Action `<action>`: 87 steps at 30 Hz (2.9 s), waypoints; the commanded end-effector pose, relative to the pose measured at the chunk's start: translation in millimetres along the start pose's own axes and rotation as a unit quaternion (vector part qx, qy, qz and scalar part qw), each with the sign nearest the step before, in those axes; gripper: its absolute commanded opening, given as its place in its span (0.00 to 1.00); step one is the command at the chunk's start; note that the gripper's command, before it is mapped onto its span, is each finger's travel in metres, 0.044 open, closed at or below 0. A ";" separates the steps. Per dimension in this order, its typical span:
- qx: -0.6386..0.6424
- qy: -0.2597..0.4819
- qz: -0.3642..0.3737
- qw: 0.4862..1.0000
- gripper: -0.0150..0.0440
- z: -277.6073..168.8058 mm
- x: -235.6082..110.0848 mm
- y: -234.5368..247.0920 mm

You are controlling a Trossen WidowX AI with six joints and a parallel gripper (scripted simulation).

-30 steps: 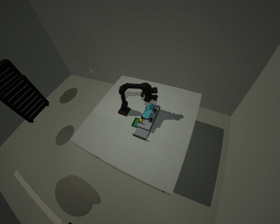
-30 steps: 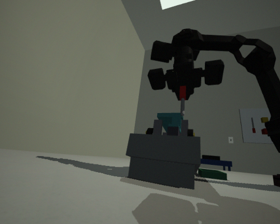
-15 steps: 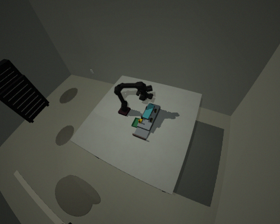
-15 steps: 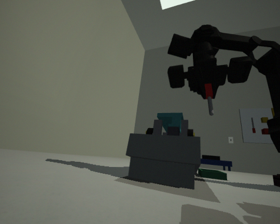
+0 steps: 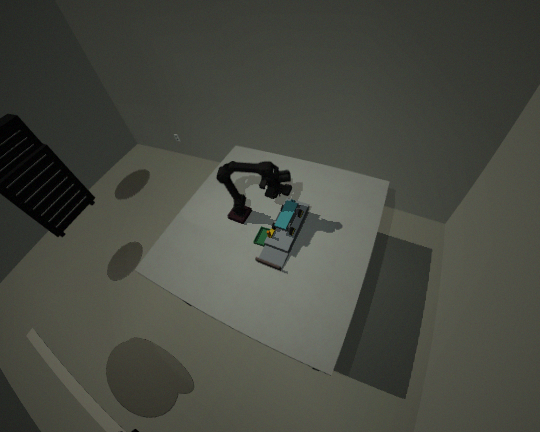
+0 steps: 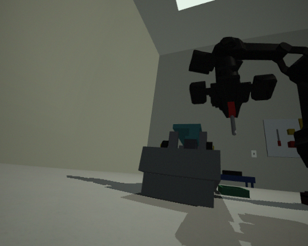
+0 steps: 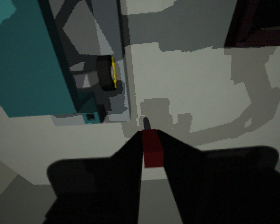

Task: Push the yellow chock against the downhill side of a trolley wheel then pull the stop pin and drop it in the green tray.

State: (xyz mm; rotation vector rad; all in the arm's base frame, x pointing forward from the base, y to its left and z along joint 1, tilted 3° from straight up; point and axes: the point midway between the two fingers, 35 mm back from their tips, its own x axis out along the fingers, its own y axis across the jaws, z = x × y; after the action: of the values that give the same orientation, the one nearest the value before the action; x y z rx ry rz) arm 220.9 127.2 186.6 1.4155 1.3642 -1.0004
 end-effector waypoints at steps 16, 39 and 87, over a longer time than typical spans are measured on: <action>-0.001 0.000 0.000 1.000 0.25 68.8 -7.8 1.5; -0.001 -0.004 0.000 1.000 0.25 154.9 -20.0 1.1; 0.349 -0.072 0.033 0.934 0.25 223.2 -30.1 -3.2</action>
State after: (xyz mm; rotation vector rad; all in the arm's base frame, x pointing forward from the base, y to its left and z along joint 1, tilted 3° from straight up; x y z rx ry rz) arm 223.7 -96.4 155.7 1.7962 0.9339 -1.5489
